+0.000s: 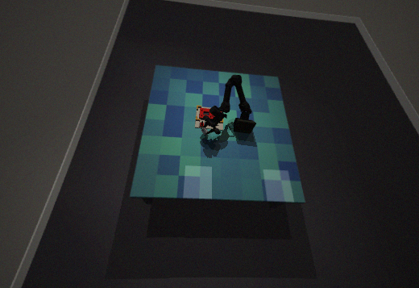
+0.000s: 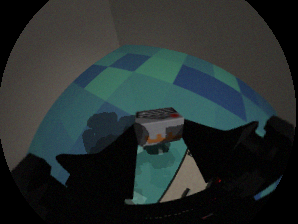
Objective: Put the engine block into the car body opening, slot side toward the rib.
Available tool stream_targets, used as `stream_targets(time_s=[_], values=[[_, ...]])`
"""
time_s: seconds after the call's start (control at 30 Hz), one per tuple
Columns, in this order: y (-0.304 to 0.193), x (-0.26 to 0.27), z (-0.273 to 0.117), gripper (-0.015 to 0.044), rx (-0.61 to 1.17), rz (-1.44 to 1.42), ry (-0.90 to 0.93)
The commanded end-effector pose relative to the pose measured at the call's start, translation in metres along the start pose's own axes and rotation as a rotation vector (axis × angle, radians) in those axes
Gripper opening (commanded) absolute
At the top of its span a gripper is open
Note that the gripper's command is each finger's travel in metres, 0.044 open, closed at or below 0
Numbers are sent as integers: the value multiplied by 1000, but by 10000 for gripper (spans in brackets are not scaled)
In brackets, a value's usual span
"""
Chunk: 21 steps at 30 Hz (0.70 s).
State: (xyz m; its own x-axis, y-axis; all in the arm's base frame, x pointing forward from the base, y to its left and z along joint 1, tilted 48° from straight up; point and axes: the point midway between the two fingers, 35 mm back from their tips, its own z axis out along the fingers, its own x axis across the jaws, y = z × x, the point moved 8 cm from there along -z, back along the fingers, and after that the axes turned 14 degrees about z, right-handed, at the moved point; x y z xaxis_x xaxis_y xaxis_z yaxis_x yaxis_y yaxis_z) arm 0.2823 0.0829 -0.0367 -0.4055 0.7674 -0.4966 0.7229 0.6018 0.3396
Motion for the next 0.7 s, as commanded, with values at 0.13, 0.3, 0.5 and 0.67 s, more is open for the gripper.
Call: stream_targets(time_s=[0.13,0.3,0.5,0.67], values=[[-12,-2,10,0,0,-8,6],[-20,-4,16,0,1,-8,5],[-30,-6,24,0,1,-9,5],[-37,-8,31,0,2,-9,5]])
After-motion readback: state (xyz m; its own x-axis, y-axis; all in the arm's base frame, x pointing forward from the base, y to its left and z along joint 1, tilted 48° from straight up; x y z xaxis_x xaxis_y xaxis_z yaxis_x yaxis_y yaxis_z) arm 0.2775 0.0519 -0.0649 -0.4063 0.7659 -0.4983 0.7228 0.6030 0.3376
